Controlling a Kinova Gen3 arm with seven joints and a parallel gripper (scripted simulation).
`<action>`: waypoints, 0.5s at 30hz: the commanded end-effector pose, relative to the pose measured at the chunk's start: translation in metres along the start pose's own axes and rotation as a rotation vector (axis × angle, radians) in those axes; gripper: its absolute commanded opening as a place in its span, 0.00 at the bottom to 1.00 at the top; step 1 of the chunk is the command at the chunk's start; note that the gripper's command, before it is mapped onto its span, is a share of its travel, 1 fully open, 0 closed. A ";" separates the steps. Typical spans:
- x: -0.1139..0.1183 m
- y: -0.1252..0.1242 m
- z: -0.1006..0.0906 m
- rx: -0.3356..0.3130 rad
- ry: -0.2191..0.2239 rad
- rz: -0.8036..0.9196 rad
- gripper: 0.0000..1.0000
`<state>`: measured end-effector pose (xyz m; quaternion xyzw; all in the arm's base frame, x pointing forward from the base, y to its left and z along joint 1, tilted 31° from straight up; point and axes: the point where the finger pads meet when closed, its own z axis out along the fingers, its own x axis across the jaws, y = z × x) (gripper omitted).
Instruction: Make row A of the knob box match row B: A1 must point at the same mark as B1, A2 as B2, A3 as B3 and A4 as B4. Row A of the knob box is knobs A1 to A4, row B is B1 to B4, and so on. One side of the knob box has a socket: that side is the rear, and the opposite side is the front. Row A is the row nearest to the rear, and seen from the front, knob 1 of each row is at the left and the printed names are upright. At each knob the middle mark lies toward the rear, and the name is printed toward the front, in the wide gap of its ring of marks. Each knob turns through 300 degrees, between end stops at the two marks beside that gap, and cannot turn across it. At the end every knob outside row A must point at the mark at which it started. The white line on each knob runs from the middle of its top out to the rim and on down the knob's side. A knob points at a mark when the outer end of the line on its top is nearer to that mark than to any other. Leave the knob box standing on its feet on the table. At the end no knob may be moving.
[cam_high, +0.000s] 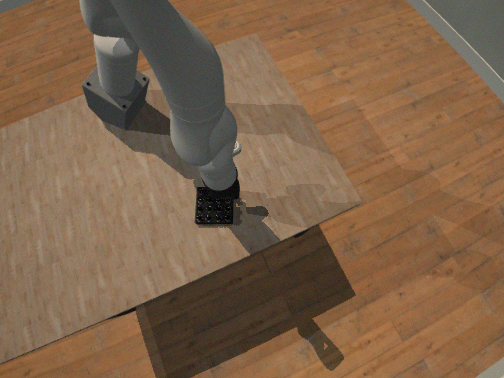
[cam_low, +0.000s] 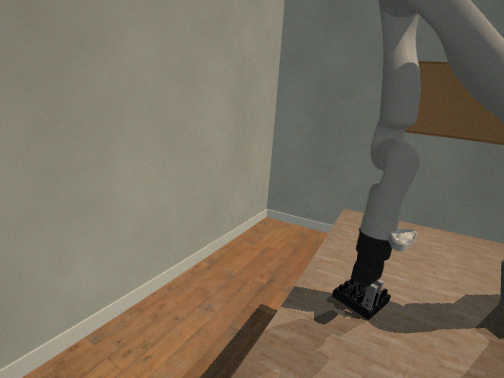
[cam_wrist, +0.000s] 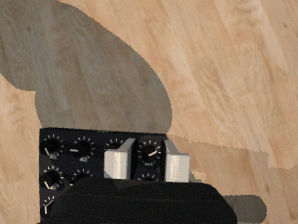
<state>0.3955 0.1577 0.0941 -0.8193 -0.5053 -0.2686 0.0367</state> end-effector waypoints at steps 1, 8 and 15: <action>0.000 0.000 0.000 -0.001 0.000 0.000 0.46; 0.000 0.000 0.000 -0.001 0.000 0.000 0.30; 0.000 0.000 0.000 -0.001 0.000 0.000 0.30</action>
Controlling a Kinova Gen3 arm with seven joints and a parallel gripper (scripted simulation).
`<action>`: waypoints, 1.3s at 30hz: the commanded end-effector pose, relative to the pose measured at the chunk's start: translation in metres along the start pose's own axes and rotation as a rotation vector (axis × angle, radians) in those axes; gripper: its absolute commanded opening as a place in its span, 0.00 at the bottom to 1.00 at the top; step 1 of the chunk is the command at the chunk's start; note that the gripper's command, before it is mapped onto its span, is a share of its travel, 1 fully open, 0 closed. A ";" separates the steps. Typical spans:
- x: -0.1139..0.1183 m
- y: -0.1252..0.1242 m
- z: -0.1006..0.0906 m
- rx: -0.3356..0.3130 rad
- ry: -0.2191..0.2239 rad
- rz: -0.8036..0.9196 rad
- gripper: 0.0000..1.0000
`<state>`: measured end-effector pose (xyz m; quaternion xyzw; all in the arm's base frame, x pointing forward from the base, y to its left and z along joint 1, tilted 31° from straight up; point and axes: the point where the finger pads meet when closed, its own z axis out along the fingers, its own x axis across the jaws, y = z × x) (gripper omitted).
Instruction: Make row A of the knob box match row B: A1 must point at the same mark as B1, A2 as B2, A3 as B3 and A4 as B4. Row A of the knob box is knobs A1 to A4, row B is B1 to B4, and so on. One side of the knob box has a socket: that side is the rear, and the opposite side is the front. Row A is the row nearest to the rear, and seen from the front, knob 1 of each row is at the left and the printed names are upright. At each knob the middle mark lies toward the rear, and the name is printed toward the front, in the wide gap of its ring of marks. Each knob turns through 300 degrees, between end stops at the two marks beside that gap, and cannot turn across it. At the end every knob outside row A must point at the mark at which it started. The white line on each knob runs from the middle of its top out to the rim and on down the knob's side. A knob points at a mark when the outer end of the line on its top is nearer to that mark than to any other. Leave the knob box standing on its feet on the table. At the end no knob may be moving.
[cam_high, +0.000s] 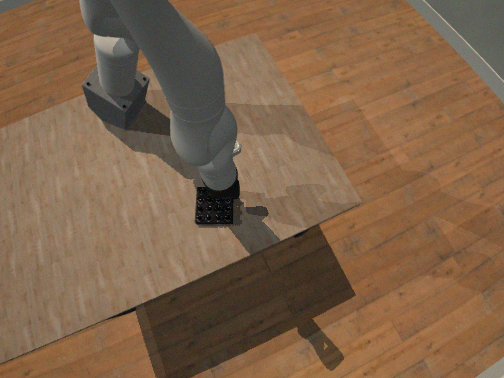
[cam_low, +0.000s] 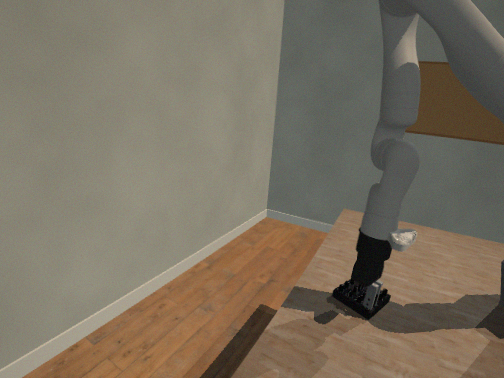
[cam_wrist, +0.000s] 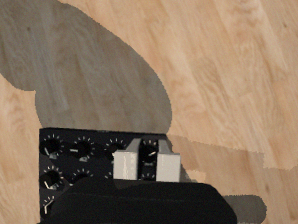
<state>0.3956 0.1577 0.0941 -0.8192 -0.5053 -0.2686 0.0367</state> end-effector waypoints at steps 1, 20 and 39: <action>0.000 0.000 0.000 -0.001 0.000 0.000 0.30; 0.000 0.000 0.000 -0.001 0.000 0.000 0.30; 0.000 0.000 0.000 -0.001 0.000 0.036 0.30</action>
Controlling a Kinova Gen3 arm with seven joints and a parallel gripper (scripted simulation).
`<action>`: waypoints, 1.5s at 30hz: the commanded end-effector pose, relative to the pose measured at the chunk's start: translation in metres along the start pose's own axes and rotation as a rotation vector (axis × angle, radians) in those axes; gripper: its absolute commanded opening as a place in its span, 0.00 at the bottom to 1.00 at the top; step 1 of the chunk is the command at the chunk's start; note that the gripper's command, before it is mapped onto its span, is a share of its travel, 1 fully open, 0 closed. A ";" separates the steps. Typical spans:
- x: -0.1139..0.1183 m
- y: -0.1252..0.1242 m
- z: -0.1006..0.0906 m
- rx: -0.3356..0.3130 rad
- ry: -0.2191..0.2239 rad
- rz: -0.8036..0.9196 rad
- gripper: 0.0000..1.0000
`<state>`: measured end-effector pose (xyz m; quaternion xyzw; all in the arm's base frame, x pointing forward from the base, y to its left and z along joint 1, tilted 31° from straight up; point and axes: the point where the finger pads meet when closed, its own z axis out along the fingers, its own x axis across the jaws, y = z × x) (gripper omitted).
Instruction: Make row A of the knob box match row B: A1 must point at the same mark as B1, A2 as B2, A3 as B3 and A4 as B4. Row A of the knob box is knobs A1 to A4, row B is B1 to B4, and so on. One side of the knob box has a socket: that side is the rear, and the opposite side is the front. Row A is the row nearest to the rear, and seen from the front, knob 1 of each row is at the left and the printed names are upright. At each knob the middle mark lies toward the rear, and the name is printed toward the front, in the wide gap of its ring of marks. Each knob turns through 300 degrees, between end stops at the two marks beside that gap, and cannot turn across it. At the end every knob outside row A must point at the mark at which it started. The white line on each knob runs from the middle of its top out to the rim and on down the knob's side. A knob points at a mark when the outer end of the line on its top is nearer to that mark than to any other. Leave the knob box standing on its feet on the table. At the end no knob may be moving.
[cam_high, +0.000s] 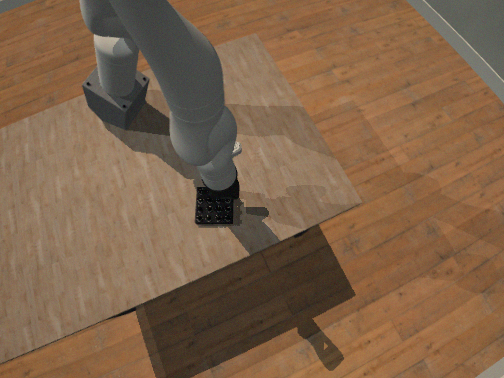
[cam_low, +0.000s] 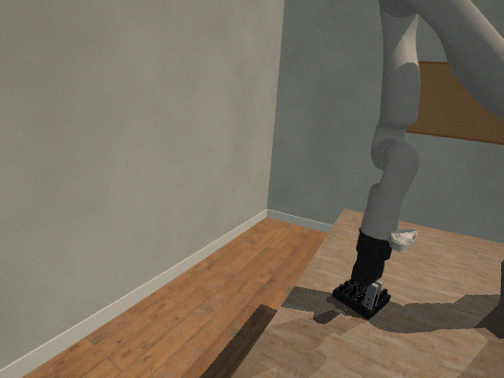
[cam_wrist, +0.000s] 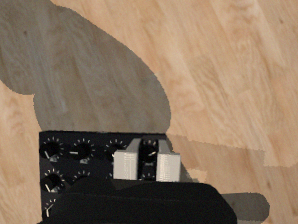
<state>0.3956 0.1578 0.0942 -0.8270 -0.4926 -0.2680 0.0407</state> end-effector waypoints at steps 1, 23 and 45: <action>0.000 0.000 0.000 -0.001 0.000 0.011 0.30; 0.000 0.000 0.000 -0.001 0.000 0.216 0.30; 0.000 0.000 0.000 -0.001 0.001 0.559 0.30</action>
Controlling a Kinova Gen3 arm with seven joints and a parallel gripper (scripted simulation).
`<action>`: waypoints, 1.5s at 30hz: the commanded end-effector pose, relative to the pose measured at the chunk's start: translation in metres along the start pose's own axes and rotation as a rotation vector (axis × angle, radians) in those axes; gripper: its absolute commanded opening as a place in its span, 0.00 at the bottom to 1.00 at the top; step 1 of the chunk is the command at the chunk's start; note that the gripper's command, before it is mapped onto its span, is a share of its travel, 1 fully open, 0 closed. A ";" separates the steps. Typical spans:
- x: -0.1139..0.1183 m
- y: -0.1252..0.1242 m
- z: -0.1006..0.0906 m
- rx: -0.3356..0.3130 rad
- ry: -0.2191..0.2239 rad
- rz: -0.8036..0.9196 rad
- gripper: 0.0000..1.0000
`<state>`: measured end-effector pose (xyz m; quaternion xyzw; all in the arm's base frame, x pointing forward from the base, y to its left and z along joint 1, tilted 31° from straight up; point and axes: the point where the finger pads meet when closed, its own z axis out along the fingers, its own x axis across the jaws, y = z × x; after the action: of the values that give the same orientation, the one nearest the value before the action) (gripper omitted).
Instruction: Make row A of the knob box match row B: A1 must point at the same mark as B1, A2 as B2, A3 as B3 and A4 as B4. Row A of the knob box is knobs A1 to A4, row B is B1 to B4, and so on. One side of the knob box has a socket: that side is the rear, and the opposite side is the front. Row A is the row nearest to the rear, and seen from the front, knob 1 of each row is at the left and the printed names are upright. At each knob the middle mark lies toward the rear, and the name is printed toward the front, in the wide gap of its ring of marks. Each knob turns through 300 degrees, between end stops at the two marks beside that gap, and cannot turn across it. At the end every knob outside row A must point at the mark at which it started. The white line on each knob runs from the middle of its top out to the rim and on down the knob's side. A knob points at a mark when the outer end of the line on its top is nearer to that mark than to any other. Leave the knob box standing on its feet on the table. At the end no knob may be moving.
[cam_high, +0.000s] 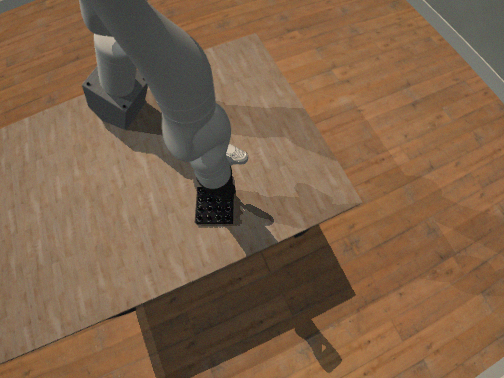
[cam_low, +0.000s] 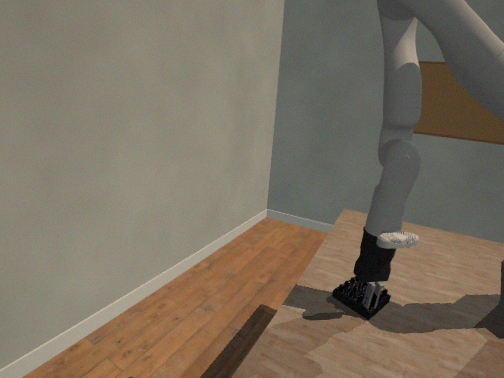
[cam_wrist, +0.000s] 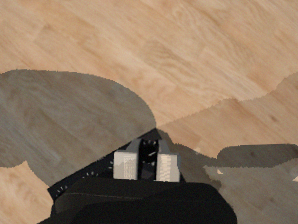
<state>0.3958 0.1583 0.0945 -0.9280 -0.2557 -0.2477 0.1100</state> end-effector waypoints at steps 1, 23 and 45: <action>0.000 0.001 0.000 0.000 0.001 0.042 0.30; 0.000 0.001 0.000 0.000 0.001 0.387 0.30; 0.000 0.001 0.000 0.000 0.001 0.721 0.30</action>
<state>0.3959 0.1583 0.0945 -0.9592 0.0799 -0.1946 0.1889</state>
